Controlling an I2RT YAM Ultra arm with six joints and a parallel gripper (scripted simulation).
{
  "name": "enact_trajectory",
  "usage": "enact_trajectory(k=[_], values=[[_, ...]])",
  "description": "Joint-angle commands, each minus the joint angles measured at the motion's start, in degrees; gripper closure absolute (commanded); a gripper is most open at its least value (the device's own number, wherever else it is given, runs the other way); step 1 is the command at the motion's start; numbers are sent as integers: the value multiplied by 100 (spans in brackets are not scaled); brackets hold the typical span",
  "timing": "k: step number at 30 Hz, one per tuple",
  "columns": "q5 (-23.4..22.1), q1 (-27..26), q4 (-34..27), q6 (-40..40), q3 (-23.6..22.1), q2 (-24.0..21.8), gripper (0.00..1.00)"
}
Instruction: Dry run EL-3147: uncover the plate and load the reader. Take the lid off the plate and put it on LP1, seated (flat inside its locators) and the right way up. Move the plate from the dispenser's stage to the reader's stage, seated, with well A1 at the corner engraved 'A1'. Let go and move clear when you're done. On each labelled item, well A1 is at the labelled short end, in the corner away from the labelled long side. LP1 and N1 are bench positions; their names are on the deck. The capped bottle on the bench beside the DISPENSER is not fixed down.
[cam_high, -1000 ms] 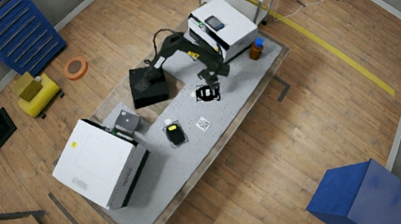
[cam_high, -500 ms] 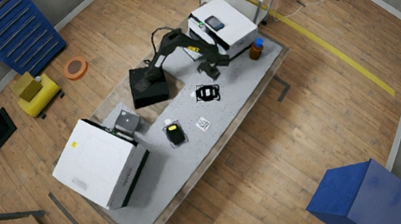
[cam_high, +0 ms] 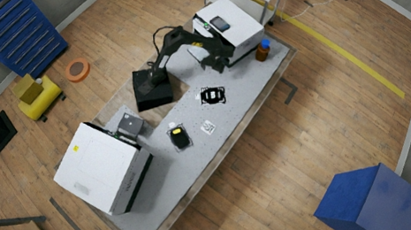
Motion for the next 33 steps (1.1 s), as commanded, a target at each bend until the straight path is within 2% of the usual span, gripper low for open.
enact_trajectory(k=[1, 6, 17, 22, 33], values=[[74, 249, -118, -144, 194, -233, 0], [148, 589, -138, -562, 189, -311, 0], [255, 1190, -240, -795, 261, -395, 0], [326, 1530, -255, -1215, 252, -476, 0], [437, 2140, -362, -1436, 324, -561, 0]])
